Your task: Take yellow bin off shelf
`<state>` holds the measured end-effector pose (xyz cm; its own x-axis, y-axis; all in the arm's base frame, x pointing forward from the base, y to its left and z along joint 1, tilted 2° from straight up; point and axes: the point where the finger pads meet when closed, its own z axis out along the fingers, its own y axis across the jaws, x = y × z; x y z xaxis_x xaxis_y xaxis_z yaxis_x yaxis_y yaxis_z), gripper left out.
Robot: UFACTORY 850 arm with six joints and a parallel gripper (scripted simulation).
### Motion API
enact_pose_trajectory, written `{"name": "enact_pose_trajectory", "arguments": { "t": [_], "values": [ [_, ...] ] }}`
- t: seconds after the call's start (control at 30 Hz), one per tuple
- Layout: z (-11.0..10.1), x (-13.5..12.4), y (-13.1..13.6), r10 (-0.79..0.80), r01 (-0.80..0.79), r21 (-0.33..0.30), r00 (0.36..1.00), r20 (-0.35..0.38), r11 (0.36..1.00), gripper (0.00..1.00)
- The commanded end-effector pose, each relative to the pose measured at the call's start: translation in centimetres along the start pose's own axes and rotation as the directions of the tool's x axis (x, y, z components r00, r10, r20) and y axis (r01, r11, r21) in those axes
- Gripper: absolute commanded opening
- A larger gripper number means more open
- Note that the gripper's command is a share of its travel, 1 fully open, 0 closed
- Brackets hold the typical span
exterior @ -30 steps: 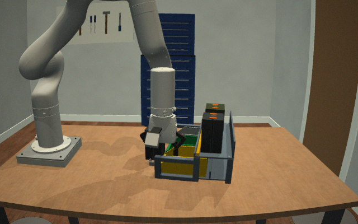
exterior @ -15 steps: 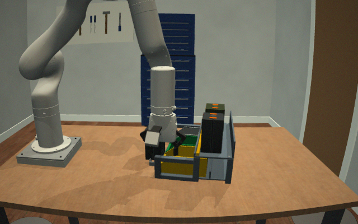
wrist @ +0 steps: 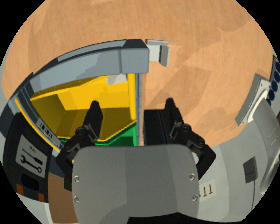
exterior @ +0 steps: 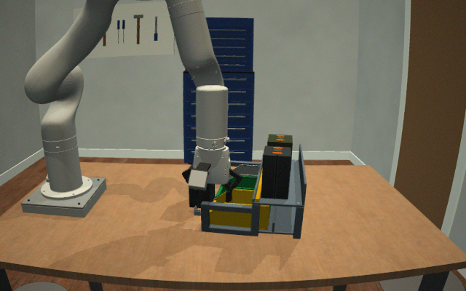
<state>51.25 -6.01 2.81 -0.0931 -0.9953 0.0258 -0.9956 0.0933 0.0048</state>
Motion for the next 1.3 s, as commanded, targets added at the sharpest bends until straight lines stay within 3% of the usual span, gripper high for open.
{"name": "enact_pose_trajectory", "arguments": {
  "t": [0.0, 0.93, 1.27],
  "values": [
    [-0.2, 0.0, -0.1, 0.000, 0.000, 0.002, 1.000, 0.000, 1.000, 1.00],
    [-0.3, 0.0, -0.1, 0.000, 0.000, 0.002, 1.000, 0.000, 1.000, 1.00],
    [0.7, 0.0, -0.1, 0.000, 0.000, 0.002, 1.000, 0.000, 1.000, 1.00]
  ]
}}
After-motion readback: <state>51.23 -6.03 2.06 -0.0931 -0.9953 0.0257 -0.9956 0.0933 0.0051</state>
